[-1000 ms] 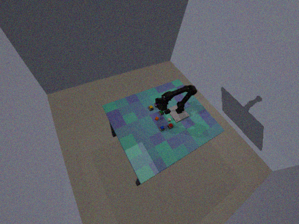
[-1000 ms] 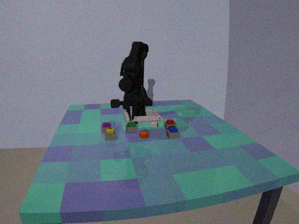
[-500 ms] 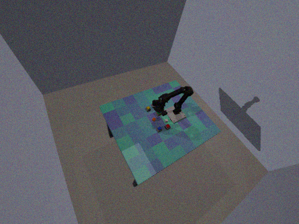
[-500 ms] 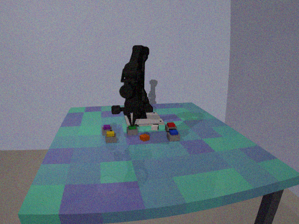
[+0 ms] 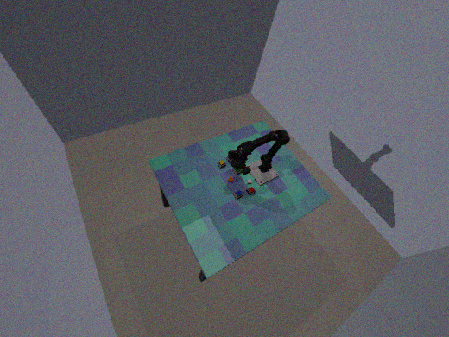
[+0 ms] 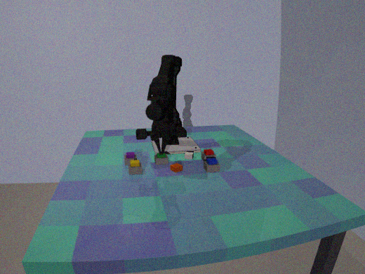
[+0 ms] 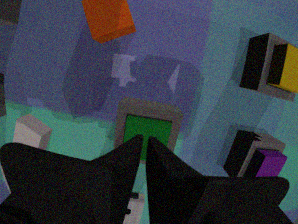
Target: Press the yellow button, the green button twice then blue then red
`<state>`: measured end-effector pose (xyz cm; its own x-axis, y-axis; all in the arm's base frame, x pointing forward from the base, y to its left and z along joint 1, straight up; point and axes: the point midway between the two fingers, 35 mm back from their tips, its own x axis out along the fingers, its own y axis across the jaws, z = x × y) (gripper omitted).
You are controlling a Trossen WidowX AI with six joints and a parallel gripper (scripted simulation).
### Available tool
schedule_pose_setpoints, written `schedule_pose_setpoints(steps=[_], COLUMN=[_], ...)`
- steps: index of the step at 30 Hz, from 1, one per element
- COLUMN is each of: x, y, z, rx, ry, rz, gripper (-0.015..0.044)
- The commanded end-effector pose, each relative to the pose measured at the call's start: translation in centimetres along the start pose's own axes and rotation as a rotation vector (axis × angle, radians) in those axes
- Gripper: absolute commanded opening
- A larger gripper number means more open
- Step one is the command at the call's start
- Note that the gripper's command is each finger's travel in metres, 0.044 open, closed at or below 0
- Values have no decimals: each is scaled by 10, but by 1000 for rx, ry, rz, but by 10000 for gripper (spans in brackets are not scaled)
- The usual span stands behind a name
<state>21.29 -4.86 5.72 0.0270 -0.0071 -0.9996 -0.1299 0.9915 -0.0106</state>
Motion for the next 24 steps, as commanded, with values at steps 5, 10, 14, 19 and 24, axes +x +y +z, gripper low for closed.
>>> schedule_pose_setpoints(steps=[5,10,14,19,24], x=[-32,-31,-25,-17,-8], y=[0,0,-1,-1,-1], z=[0,0,0,0,0], rx=[5,5,5,5,5], ry=[2,2,2,2,2], rz=[-3,-3,-3,-3,-3], gripper=[20,20,20,20,20])
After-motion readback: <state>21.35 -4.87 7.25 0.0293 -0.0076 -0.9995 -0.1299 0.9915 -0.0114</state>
